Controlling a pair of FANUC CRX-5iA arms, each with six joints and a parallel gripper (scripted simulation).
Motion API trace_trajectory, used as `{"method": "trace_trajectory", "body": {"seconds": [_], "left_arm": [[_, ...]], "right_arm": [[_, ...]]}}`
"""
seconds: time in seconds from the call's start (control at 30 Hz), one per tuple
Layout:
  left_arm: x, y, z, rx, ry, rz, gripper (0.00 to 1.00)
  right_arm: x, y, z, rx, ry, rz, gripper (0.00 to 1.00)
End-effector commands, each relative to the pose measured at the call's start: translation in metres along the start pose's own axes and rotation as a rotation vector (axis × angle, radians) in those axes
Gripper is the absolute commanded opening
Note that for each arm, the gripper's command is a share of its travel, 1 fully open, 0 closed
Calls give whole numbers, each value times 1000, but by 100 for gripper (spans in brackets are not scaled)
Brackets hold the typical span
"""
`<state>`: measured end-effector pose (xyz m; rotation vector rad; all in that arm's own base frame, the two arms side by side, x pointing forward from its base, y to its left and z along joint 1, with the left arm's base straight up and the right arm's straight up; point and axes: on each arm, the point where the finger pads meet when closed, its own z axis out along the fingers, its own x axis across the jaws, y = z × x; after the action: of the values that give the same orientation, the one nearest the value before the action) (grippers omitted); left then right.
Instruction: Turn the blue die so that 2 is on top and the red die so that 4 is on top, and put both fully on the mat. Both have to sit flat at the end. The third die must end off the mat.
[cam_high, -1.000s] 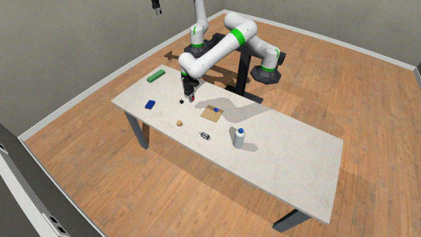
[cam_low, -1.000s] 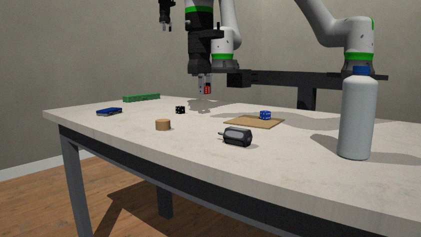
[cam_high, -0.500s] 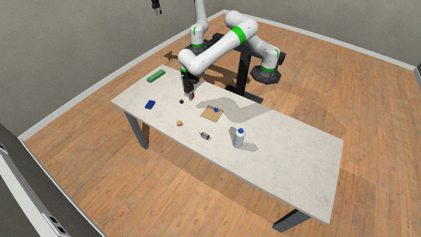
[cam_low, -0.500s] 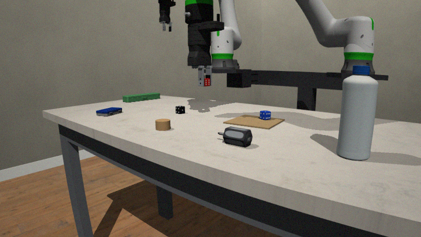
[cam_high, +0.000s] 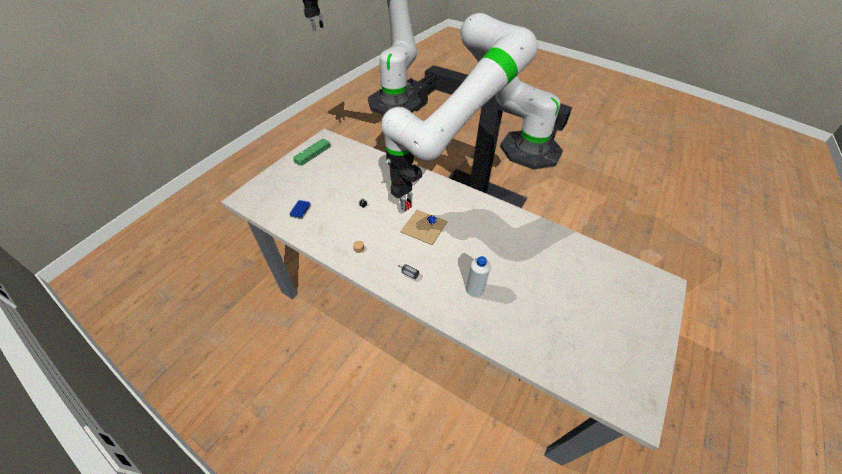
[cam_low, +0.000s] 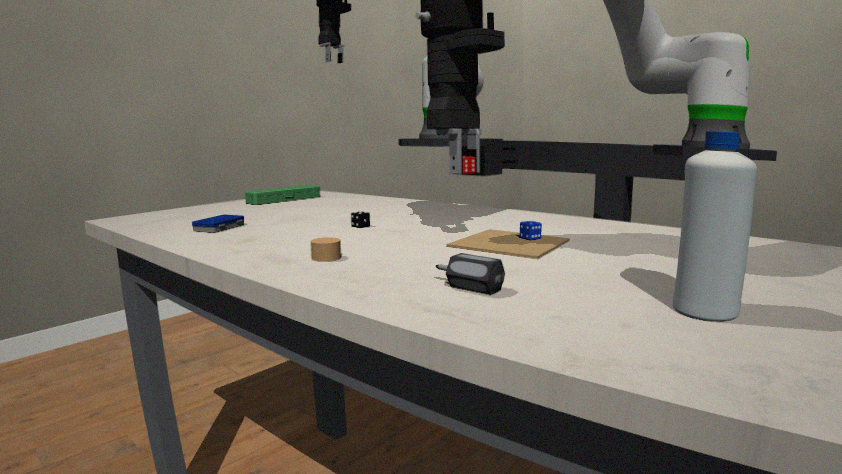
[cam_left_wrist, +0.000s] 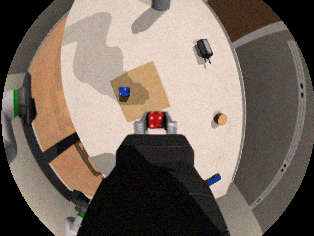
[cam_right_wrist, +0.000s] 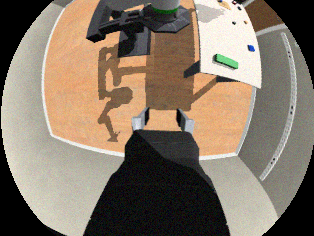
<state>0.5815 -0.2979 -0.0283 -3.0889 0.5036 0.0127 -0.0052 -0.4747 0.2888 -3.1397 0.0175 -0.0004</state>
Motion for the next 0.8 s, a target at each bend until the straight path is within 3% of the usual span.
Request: {"method": "trace_trajectory", "body": {"seconds": [0.0, 0.53, 0.77], "left_arm": [[-10, -32, -2, -10, 10, 63, 49], [-14, -43, -1, -10, 10, 84, 49], [-14, -43, 12, -10, 10, 84, 49]], "right_arm": [[0, 0, -1, -2, 0, 0, 100], [0, 0, -1, -2, 0, 0, 100], [0, 0, -1, -2, 0, 0, 100]]}}
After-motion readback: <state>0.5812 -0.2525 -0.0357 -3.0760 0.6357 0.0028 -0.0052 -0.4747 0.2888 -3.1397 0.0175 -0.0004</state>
